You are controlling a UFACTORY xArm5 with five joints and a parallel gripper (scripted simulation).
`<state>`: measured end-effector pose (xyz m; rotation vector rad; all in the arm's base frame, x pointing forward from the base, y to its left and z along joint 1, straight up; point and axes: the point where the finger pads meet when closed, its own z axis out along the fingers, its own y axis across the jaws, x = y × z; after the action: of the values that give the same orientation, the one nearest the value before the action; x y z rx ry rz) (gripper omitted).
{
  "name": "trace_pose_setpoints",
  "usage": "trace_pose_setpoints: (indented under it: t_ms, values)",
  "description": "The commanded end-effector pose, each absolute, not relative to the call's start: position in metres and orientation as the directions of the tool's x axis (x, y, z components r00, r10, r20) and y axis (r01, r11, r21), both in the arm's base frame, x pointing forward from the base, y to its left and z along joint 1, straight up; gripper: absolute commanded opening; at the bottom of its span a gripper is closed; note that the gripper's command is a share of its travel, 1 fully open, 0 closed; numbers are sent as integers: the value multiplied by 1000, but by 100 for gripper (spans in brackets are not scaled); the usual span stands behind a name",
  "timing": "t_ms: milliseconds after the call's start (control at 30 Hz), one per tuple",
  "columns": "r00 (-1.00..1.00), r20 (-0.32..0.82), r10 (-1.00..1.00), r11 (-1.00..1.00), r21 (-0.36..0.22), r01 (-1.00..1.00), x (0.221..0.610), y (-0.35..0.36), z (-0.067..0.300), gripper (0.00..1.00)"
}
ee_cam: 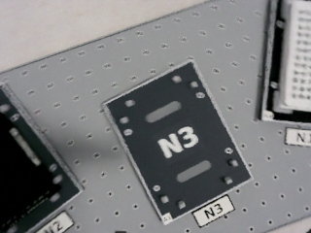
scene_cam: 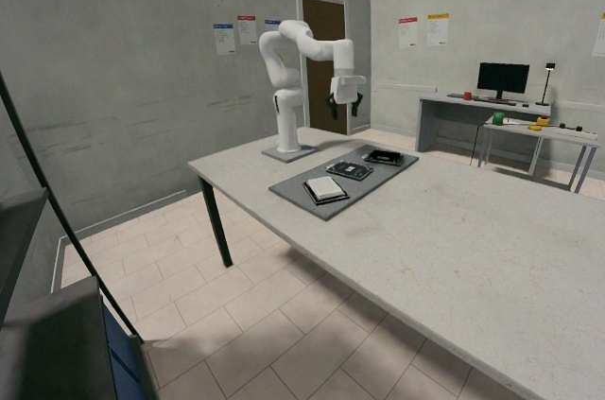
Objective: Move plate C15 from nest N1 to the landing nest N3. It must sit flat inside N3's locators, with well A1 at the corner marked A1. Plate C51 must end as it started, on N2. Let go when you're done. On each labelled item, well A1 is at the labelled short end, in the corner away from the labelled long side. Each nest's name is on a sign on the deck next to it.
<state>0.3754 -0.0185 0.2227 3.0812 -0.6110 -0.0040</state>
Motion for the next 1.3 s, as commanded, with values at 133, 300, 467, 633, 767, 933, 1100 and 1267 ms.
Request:
trace_pose_setpoints:
  t_ms: [133, 300, 467, 633, 767, 933, 1100, 1267]
  values:
    - [880, -3, -475, -880, -7, -475, 361, -61, 200, 100]
    - [880, -3, -475, -880, -7, -475, 357, -74, 193, 100]
    - [880, -3, -475, -880, -6, -475, 349, -94, 182, 100]
    - [880, -3, -475, -880, -6, -475, 342, -115, 170, 100]
    - [880, -3, -475, -880, -6, -475, 335, -132, 161, 100]
    - [880, -3, -475, -880, -6, -475, 331, -144, 154, 100]
    - [880, -3, -475, -880, -6, -475, 323, -165, 142, 100]
    - [880, -3, -475, -880, -5, -475, 315, -186, 130, 100]
